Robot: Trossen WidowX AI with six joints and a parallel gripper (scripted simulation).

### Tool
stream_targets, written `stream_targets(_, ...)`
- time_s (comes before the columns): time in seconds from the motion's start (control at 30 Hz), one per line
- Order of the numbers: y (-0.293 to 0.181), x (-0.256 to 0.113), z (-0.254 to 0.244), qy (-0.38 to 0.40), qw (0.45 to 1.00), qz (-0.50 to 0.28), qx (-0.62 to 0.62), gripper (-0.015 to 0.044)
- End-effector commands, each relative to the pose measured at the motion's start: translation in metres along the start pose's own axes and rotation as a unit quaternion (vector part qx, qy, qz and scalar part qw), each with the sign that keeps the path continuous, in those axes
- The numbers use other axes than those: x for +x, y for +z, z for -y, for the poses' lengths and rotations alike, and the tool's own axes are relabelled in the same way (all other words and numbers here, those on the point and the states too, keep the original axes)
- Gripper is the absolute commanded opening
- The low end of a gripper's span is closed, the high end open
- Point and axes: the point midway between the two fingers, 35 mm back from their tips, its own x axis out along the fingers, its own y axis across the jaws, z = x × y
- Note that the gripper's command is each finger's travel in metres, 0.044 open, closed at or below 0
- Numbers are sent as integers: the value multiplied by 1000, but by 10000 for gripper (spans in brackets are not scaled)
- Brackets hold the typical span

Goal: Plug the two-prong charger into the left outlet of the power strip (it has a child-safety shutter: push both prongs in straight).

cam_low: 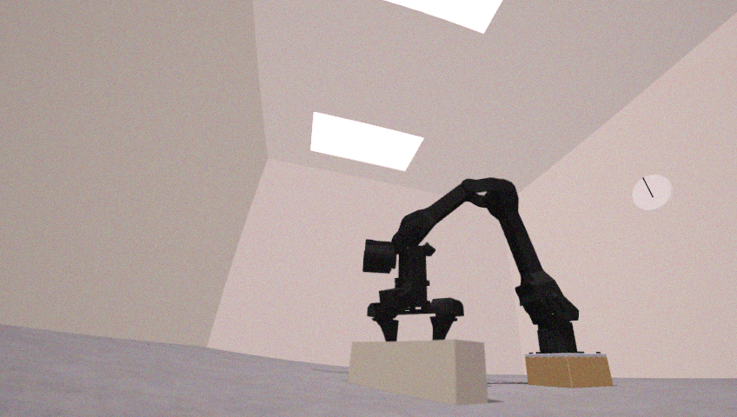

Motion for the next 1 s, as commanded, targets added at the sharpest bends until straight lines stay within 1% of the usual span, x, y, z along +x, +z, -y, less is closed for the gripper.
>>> stream_targets(0.0,-1,10,-3,6,1000,-3,-2,440)
stream_targets(0.53,-1,35,-5,6,1000,-3,-2,440)
stream_targets(0.77,-1,36,-5,6,1000,-3,-2,440)
stream_targets(0.97,1,34,-2,2,1000,-2,-1,282)
